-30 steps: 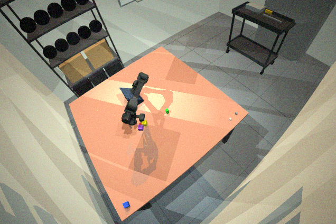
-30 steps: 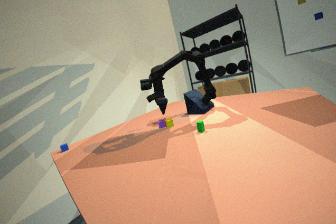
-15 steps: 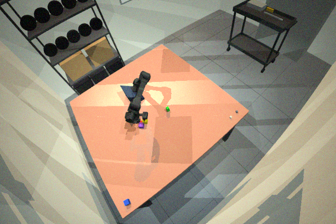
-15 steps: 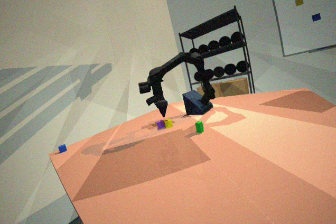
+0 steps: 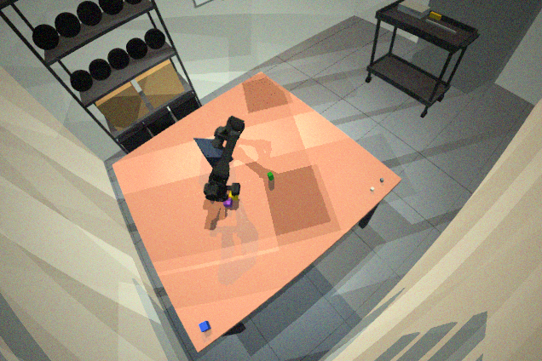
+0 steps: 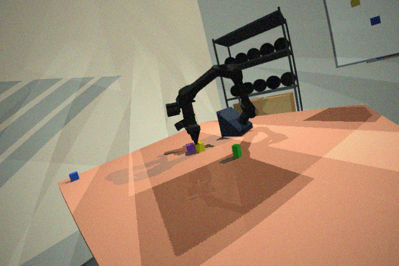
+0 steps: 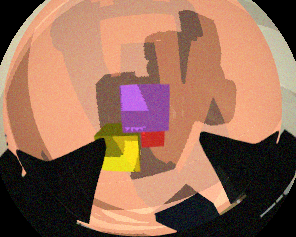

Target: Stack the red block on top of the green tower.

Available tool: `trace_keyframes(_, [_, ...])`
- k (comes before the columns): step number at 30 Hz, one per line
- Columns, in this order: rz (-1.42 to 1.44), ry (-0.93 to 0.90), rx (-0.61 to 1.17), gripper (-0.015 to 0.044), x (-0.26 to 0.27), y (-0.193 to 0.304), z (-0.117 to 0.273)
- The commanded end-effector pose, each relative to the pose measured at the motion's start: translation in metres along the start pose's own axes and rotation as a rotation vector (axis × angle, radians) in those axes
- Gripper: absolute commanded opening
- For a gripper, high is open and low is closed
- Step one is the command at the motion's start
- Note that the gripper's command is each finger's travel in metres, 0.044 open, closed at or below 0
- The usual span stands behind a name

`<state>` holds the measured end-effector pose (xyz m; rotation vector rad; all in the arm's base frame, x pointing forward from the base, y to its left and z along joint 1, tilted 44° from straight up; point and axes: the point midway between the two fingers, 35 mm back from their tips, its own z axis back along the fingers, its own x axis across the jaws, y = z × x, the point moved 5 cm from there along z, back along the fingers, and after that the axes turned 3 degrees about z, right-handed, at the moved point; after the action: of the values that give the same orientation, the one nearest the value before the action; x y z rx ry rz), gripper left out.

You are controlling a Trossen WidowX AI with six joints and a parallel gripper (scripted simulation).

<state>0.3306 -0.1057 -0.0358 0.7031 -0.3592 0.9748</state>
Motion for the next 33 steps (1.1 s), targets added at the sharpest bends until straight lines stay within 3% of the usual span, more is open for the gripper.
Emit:
trace_keyframes(1, [-0.005, 0.001, 0.012, 0.0440, 0.001, 0.002, -0.011])
trace_keyframes(14, [-0.005, 0.000, 0.012, 0.0440, 0.001, 0.003, -0.031])
trace_keyframes(33, [-0.005, 0.000, 0.012, 0.0440, 0.001, 0.003, -0.031])
